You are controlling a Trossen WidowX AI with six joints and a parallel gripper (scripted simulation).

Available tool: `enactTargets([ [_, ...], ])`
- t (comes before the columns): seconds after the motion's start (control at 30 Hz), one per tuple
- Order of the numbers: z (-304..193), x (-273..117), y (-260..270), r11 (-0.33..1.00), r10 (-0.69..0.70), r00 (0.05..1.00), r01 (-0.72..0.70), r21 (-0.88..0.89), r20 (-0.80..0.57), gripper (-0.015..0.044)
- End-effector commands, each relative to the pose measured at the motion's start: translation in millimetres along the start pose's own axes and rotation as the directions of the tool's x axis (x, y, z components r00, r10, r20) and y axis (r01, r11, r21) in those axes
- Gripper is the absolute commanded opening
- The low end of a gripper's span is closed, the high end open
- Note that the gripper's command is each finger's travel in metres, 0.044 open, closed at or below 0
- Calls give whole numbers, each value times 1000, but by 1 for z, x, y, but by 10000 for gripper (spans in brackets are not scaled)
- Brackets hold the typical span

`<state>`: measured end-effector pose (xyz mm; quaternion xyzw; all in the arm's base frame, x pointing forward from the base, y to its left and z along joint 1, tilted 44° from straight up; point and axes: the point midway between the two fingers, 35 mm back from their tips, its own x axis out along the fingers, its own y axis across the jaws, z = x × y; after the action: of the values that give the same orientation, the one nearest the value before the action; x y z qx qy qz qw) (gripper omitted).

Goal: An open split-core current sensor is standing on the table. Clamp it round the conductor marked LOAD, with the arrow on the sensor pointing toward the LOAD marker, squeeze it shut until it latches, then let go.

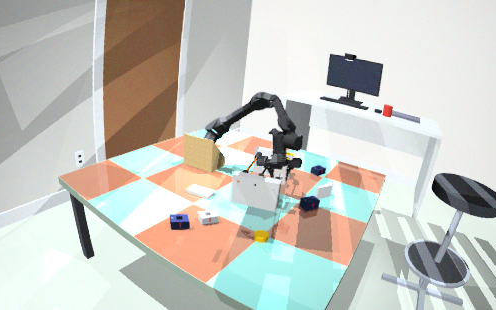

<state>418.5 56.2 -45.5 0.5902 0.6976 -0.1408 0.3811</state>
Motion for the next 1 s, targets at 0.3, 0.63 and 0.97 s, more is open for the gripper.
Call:
enactTargets([
  [0.3, 0, 0, 0, 1000, 0, 1000, 0, 0, 0, 248],
  [0.63, 0, 0, 0, 1000, 0, 1000, 0, 0, 0, 181],
  [0.97, 0, 0, 0, 1000, 4, 1000, -4, 0, 0, 95],
])
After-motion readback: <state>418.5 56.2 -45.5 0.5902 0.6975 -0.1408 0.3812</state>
